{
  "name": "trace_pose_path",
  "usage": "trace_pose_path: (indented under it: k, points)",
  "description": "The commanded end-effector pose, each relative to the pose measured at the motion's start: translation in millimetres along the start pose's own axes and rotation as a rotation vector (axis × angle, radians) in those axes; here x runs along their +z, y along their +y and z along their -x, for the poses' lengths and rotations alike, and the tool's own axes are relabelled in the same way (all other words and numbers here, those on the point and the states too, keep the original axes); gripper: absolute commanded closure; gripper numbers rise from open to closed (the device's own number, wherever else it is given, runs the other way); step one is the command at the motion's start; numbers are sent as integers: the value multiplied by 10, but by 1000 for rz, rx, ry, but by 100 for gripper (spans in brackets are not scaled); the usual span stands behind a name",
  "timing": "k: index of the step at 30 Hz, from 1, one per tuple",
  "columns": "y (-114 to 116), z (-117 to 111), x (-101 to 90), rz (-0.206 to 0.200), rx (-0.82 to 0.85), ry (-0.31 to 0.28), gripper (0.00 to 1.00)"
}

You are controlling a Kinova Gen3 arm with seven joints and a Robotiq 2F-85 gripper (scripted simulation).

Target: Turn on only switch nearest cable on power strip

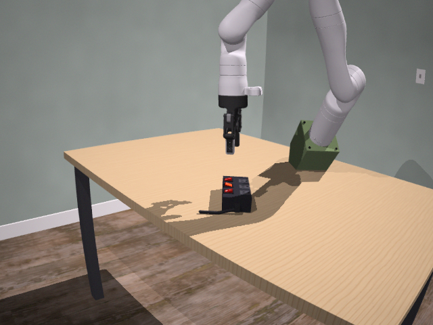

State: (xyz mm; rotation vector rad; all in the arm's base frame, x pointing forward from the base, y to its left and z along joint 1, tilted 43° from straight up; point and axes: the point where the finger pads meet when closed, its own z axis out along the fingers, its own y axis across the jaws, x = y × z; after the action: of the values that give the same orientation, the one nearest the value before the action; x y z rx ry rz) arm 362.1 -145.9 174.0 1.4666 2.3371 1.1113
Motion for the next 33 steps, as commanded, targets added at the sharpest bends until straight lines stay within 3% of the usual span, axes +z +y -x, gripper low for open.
trace_pose_path:
  k: [1,12,14,26,33]
  points:
    - [10,-31,70,-11,97,10,0]
    - [-20,3,215,-9,678,-4,0]
    - [-20,3,215,-9,678,-4,0]
    - [-46,89,293,11,1160,-38,0]
    - [-53,118,306,20,1281,-48,0]
